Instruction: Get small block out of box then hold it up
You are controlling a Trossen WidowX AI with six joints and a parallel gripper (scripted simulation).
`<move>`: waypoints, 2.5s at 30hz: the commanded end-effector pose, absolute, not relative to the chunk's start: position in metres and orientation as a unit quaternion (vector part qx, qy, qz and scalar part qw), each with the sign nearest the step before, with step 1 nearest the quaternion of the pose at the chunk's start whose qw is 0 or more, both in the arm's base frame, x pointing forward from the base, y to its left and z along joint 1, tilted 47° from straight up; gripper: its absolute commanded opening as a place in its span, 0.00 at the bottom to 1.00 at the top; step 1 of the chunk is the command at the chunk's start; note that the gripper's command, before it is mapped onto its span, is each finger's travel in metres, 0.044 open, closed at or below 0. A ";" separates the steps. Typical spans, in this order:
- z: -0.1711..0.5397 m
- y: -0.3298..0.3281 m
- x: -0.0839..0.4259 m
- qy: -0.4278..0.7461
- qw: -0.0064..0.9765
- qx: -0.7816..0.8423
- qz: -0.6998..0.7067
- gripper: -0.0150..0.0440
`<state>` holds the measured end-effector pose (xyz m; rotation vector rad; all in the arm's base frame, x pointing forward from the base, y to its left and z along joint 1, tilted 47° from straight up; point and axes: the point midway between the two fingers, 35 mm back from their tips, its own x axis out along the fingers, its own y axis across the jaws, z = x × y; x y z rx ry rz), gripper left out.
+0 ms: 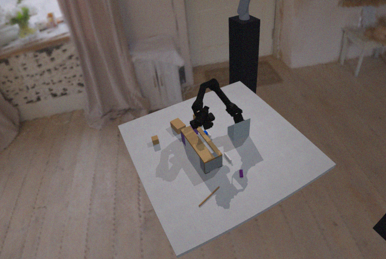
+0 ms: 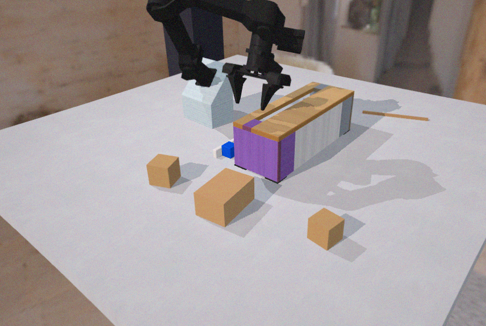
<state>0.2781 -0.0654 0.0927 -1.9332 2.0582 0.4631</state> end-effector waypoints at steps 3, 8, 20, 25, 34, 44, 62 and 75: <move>0.092 -0.066 0.278 0.712 0.139 -0.670 0.161 0.93; 0.093 -0.066 0.277 0.716 0.169 -0.664 0.135 0.84; 0.109 -0.075 0.261 0.632 0.609 -0.364 -0.313 0.74; 0.115 -0.077 0.255 0.516 0.706 -0.161 -0.457 0.74; 0.121 -0.080 0.250 0.357 0.741 0.078 -0.564 0.74; 0.128 -0.082 0.245 0.160 0.691 0.338 -0.619 0.74; 0.139 -0.085 0.237 -0.182 0.394 0.709 -0.556 0.74; 0.141 -0.085 0.236 -0.239 0.313 0.755 -0.524 0.74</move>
